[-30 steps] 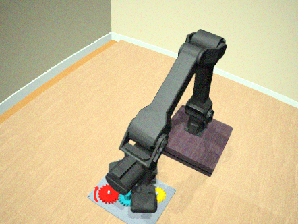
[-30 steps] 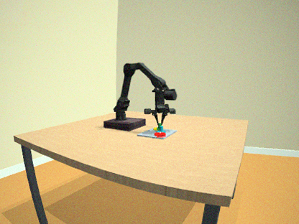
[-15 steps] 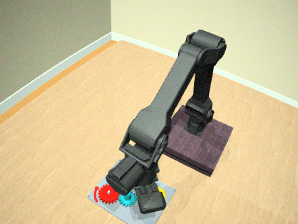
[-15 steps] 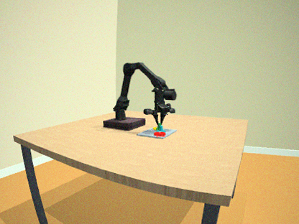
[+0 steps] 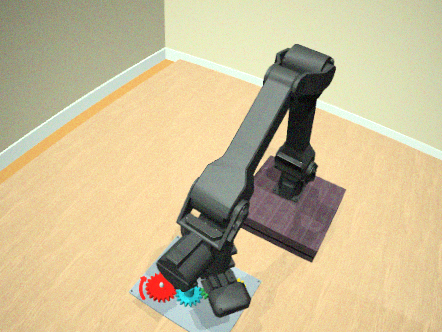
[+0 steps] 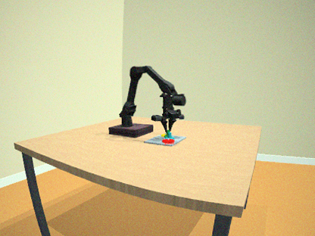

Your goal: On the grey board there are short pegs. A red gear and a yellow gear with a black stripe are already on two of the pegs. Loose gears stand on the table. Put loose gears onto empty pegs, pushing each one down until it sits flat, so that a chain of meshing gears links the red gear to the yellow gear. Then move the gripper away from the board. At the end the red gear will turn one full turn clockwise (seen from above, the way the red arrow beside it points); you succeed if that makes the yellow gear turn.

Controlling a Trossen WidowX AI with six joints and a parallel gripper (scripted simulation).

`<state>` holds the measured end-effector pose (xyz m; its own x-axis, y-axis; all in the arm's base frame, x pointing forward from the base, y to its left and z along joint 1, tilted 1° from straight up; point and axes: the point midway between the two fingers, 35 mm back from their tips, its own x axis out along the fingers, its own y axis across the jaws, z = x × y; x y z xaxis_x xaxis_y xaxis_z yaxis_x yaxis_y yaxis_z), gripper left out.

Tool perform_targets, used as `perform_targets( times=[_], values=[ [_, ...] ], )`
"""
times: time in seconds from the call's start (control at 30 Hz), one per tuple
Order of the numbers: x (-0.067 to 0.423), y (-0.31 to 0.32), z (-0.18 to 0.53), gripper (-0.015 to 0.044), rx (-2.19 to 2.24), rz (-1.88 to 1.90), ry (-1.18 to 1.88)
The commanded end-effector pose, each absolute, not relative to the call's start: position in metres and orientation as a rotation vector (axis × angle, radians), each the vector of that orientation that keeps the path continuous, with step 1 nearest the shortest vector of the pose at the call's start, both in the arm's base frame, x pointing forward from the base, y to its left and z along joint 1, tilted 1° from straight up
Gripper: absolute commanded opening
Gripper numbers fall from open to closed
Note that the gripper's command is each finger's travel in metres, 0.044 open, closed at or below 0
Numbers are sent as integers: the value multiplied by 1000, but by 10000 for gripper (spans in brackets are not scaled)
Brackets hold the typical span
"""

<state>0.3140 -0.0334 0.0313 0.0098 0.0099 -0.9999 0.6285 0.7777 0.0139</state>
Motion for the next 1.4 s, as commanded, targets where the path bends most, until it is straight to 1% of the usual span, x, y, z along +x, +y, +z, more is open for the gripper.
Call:
perform_targets(
  times=[0.0,0.47,0.73,1.17,1.33,1.37],
  values=[
    [314,-33,30,0,610,-590,1481],
    [314,-34,28,0,870,-850,1391],
    [314,-33,27,0,795,-775,1421],
    [313,-34,26,0,525,-506,1503],
    [313,-34,28,131,565,-546,1493],
    [313,-34,28,140,579,-559,1489]
  ],
)
